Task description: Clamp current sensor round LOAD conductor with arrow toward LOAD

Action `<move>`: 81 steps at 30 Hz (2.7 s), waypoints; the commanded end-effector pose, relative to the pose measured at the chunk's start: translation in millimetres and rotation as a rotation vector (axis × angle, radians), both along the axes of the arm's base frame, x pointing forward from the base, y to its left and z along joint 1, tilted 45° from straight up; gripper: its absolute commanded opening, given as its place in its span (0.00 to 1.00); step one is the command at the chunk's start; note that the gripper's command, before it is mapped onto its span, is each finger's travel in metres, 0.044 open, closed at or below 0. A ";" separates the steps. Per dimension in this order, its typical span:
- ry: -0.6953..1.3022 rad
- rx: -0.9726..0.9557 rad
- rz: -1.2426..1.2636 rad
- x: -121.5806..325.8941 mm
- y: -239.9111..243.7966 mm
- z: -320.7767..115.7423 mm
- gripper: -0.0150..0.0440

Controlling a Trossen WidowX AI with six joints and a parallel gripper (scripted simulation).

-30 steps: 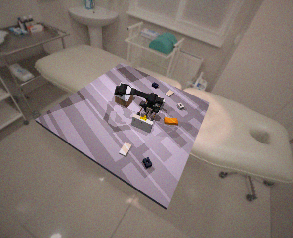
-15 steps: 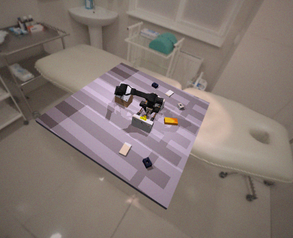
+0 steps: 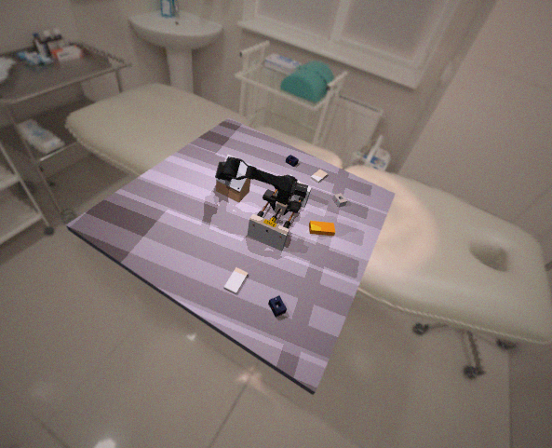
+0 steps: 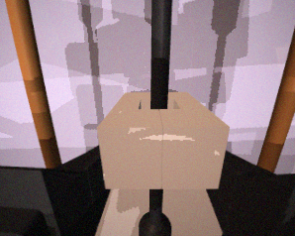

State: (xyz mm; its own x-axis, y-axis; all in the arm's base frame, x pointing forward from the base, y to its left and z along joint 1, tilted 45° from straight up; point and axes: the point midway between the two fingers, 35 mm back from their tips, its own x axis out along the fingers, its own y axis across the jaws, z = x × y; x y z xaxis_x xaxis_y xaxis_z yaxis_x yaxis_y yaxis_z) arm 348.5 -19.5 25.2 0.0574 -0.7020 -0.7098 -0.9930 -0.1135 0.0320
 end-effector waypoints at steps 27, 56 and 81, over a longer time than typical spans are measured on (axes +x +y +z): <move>-0.002 0.009 -0.002 -6.5 71.1 74.4 1.00; -0.002 0.009 -0.002 -6.5 71.1 74.4 1.00; -0.229 0.559 -0.270 -43.2 1.1 116.3 1.00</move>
